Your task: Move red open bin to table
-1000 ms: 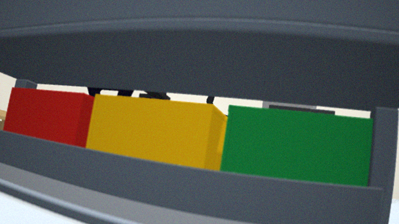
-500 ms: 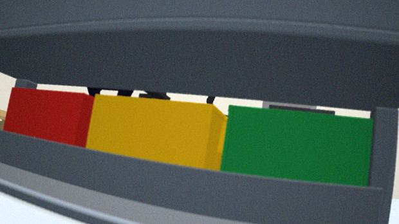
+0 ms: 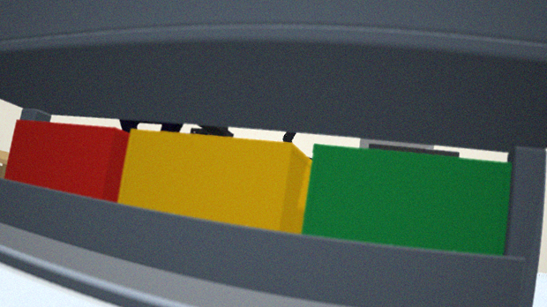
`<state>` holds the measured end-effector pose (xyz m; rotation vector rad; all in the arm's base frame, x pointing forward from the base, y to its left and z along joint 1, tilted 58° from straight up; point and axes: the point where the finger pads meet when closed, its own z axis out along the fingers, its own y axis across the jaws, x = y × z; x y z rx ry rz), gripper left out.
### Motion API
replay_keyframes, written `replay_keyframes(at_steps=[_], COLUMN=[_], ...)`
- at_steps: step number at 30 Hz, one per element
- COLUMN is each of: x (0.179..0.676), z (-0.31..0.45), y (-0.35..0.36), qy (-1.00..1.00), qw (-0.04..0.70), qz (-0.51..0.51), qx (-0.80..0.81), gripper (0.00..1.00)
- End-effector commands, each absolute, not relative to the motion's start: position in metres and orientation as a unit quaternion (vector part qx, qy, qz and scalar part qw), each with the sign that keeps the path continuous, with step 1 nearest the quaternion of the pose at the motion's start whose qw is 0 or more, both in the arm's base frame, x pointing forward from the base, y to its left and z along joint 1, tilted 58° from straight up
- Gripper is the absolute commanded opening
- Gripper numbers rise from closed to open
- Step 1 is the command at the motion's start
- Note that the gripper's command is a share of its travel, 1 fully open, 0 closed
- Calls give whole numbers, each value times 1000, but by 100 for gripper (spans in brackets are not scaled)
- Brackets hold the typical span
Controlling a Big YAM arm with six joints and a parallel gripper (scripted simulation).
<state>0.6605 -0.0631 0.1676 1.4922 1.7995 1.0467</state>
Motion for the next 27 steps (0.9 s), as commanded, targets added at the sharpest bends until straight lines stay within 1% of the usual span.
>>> replay_keyframes(at_steps=[1,27], x=[663,661], z=[157,153], y=[-57,-57], qy=[674,675], qw=[280,278], qz=[391,390], qx=[561,562], gripper=[90,90])
